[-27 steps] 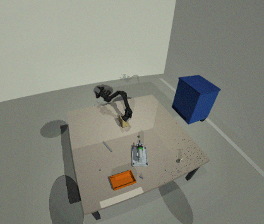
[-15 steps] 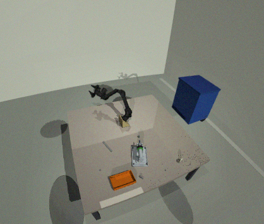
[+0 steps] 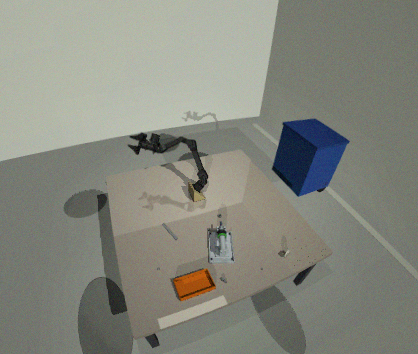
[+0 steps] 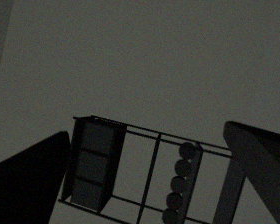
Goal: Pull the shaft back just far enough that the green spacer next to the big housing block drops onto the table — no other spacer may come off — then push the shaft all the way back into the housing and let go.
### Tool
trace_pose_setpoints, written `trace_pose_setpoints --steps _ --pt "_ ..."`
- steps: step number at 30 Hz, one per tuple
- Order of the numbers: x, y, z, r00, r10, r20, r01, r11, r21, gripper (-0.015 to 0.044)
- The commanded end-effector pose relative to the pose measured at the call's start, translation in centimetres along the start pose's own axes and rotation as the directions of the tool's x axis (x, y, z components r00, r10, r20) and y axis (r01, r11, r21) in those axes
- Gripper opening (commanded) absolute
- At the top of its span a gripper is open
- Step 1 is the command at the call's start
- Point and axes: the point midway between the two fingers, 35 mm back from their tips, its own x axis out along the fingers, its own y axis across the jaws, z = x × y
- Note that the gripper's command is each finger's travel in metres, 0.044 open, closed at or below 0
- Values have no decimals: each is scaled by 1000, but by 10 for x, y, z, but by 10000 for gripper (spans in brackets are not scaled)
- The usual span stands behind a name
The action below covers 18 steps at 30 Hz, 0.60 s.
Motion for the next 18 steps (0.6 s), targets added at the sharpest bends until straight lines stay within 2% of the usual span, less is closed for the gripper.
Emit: trace_pose_setpoints --steps 1,10,18 --pt "10 21 -42 994 -14 -110 6 997 -73 440" --pt "21 80 -176 914 -79 -399 -32 964 -264 440" --pt "-10 129 -310 747 -173 -642 -156 893 -423 440"
